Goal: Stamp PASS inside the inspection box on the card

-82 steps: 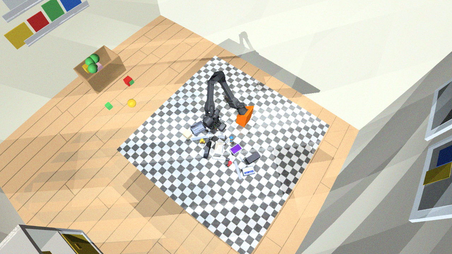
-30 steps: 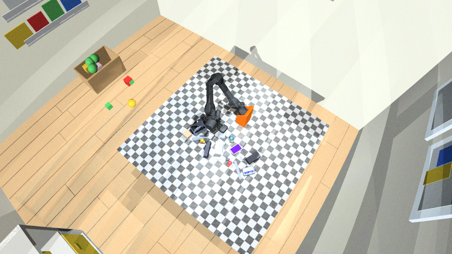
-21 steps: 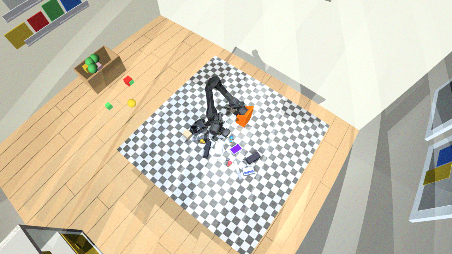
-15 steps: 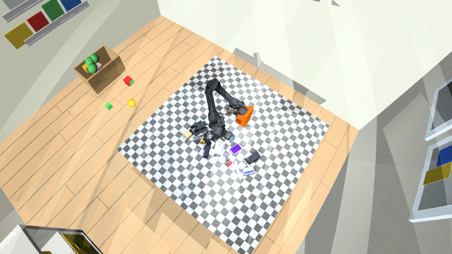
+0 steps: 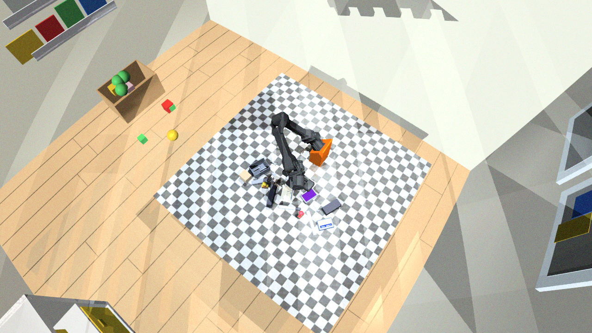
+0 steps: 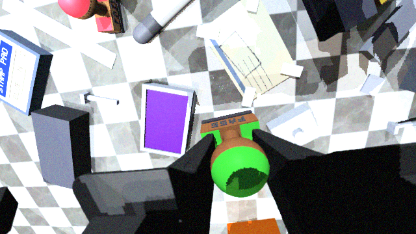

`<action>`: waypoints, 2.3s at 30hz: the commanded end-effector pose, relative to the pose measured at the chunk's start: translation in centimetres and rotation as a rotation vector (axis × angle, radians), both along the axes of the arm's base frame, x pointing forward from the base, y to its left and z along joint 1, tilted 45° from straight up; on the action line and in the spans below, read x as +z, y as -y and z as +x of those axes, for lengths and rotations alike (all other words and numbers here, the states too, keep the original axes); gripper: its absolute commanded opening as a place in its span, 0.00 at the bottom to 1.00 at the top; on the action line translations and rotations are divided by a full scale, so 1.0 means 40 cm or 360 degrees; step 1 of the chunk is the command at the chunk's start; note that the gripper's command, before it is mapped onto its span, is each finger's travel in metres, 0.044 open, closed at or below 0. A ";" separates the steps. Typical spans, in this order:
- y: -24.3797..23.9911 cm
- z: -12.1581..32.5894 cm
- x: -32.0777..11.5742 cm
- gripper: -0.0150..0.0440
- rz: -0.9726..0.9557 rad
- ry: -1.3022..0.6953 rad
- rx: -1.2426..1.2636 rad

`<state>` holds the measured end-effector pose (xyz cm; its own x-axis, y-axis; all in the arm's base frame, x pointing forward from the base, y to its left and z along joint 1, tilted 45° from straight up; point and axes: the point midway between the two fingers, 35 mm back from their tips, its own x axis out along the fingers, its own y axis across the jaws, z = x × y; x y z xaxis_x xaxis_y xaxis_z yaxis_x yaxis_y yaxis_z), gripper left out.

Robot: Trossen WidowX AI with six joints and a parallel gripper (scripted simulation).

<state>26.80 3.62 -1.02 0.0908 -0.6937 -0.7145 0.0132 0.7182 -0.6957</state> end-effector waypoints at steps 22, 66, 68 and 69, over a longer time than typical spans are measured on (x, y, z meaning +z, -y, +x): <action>-0.124 -0.035 -0.157 0.25 -0.0047 0.0009 -0.0014; -0.073 -0.027 -0.211 0.25 -0.0049 0.0011 -0.0015; -0.071 -0.026 -0.213 0.25 -0.0049 0.0011 -0.0016; -0.070 -0.026 -0.214 0.25 -0.0049 0.0011 -0.0016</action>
<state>25.91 6.86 -9.25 0.0946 -0.7101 -0.6977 0.0317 0.7026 -0.7109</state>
